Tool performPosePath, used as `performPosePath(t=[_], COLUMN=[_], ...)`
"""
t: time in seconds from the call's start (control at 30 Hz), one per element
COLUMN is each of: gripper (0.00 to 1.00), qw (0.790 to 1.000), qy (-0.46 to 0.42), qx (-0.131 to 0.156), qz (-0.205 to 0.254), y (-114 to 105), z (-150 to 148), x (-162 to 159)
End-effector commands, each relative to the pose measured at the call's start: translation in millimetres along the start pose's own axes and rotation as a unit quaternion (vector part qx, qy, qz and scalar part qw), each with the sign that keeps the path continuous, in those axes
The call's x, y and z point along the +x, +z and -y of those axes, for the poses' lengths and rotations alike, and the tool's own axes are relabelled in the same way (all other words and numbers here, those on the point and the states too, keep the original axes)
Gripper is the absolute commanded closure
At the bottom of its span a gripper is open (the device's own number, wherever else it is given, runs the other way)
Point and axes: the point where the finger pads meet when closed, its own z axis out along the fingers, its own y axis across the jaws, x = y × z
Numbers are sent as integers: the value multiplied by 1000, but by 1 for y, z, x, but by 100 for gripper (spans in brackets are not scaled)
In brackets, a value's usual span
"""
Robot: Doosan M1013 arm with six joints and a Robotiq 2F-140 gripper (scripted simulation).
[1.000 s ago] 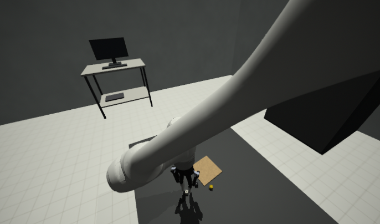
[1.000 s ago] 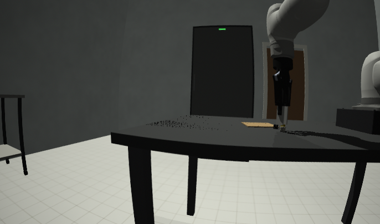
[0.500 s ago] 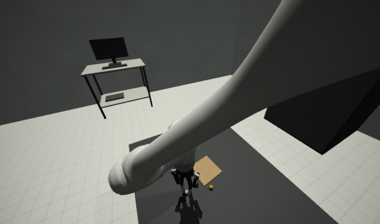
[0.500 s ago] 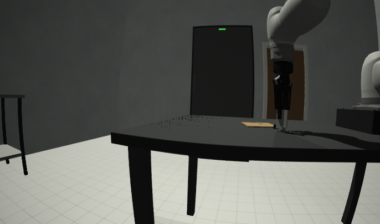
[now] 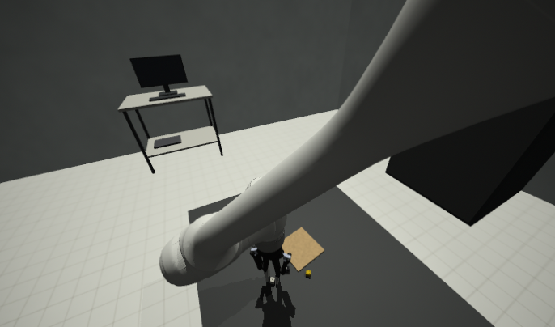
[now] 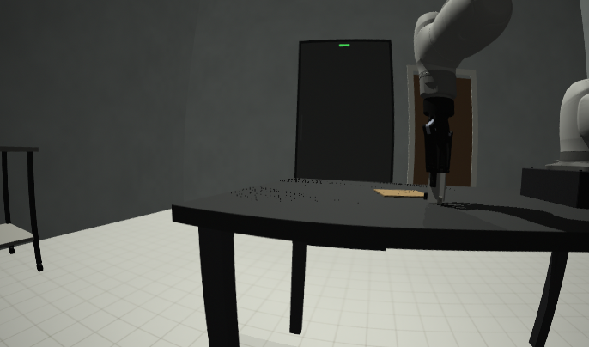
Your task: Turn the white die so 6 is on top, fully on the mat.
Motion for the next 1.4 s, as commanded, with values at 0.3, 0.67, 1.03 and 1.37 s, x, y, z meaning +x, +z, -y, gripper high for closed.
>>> performPosePath(t=[0.3,0.67,1.03,1.37], gripper=[81,81,93,93], qw=[1000,1000,1000,1000], qy=[0,0,0,0], qx=[0,0,0,0], qz=[0,0,0,0], y=[0,0,0,0], z=[0,0,0,0], x=[0,0,0,0])
